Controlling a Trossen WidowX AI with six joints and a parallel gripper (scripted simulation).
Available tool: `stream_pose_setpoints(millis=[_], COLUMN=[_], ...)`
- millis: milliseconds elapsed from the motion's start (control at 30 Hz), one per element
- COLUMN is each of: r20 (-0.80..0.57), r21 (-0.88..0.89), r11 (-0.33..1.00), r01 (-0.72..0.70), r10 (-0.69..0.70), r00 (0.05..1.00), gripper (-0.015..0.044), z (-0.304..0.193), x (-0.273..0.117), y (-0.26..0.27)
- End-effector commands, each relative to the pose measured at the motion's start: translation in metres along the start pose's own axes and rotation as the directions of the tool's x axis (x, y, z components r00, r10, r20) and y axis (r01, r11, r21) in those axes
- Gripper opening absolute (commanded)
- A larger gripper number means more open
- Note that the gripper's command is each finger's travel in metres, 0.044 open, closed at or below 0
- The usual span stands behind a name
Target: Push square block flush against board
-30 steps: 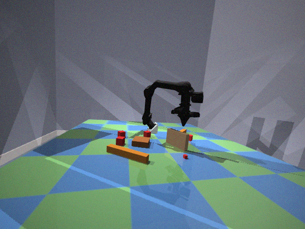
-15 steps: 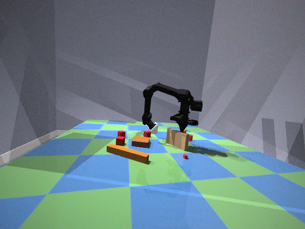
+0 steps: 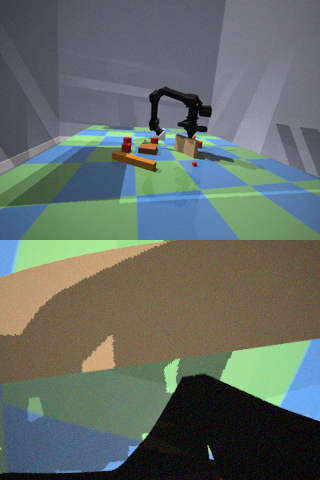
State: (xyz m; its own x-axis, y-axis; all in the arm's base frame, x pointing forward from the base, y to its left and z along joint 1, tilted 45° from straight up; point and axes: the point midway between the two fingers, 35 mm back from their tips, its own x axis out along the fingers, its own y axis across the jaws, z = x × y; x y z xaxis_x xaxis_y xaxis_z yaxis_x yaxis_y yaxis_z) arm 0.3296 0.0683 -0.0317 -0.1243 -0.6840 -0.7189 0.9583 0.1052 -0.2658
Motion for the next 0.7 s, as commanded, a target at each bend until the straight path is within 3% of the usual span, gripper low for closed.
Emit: stream_pose_setpoints(millis=[0,667], r20=[0.003,0.004], r21=[-0.005,-0.005], r11=[1.000,1.000], r01=[-0.003,-0.003], r10=[0.003,0.003], r00=[1.000,1.000], gripper=[0.0000,0.0000], z=[0.004,0.021], x=[0.000,0.000], y=[0.000,0.001])
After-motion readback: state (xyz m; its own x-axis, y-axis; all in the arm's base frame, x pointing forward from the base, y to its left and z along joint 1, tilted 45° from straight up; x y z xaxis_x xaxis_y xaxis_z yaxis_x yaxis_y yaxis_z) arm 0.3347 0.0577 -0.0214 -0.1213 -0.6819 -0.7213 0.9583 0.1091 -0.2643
